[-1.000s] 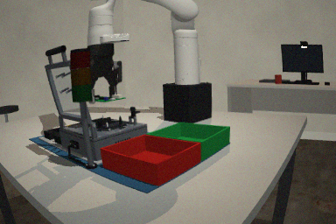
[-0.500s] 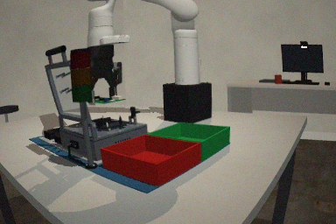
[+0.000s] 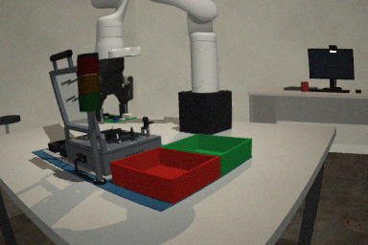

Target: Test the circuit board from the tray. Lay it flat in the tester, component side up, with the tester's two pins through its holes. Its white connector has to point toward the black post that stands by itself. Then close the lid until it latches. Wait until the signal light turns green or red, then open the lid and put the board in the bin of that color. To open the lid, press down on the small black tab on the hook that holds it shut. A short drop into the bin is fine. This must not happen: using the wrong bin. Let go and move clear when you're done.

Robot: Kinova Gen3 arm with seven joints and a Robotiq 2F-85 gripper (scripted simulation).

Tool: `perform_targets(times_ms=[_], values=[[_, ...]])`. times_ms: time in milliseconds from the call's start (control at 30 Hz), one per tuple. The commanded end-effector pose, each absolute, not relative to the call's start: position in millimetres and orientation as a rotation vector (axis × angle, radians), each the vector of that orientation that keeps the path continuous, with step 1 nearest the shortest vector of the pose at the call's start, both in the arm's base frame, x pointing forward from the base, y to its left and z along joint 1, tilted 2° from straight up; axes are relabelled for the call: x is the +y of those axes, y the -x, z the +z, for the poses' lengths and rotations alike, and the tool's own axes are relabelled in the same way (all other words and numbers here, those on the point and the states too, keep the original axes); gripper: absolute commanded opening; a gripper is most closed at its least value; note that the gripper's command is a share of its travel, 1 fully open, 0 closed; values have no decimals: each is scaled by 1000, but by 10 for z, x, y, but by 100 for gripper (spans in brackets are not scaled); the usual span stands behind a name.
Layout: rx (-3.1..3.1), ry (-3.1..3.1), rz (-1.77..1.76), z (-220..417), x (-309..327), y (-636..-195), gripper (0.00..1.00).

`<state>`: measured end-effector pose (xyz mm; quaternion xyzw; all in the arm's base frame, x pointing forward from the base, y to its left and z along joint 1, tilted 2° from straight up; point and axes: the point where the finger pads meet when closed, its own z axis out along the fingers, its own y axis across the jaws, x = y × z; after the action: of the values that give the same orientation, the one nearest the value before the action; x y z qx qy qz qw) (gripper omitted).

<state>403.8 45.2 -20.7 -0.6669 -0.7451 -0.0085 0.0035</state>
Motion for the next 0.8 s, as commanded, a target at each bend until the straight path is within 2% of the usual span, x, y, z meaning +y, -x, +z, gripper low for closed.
perform_targets(times_ms=[0, 767], values=[[-2332, 2086, -30, -279, 490, -4018, 77], [-2331, 2088, -31, -426, 493, -4022, 77]])
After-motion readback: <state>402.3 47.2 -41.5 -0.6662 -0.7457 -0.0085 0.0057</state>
